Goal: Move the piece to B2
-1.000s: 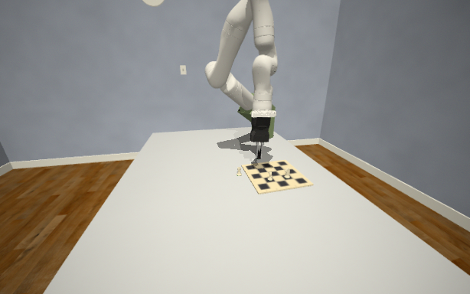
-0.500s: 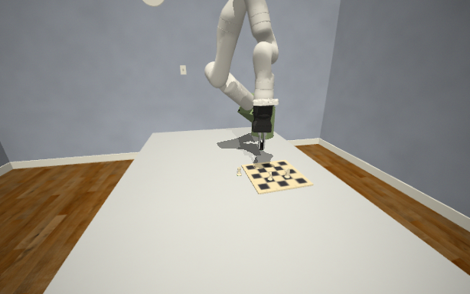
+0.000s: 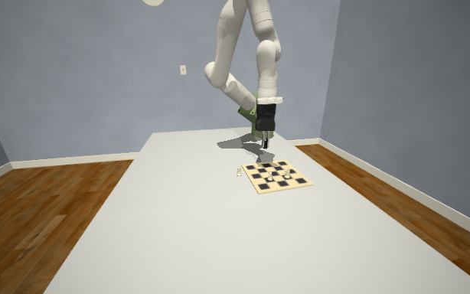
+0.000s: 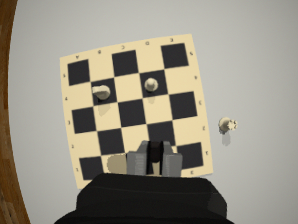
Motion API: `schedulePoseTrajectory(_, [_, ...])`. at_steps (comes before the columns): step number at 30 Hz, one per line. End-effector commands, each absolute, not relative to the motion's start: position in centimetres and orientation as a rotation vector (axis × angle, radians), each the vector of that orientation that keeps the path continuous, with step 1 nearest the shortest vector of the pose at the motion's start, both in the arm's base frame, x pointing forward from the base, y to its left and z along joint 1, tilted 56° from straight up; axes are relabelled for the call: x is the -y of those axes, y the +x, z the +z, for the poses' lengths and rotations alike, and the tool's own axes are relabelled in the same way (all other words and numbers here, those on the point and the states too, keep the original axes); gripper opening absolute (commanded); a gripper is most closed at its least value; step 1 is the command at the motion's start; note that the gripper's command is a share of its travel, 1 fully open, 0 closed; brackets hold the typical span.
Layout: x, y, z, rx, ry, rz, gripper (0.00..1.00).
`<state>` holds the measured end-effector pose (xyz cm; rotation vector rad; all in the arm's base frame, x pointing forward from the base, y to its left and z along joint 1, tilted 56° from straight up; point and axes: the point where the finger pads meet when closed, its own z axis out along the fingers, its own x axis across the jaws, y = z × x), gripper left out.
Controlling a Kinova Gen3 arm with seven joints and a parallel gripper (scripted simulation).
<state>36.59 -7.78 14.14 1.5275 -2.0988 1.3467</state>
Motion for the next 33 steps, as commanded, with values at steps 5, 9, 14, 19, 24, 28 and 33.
schedulePoseTrajectory(5, [3.5, 38.6, 9.5, 1.892, 1.687, 1.286, 0.0])
schedulePoseTrajectory(9, [3.4, 38.7, 9.5, 1.889, 1.689, 1.285, 0.0])
schedulePoseTrajectory(14, [3.4, 38.7, 9.5, 1.889, 1.689, 1.285, 0.0])
schedulePoseTrajectory(19, [3.5, 38.7, 9.4, 1.889, 1.689, 1.285, 0.0])
schedulePoseTrajectory(24, [3.7, 38.8, 9.3, 1.889, 1.689, 1.284, 0.0])
schedulePoseTrajectory(28, [4.4, 39.1, 8.8, 1.889, 1.689, 1.284, 0.0])
schedulePoseTrajectory(33, [5.8, 39.7, 7.7, 1.889, 1.689, 1.284, 0.0])
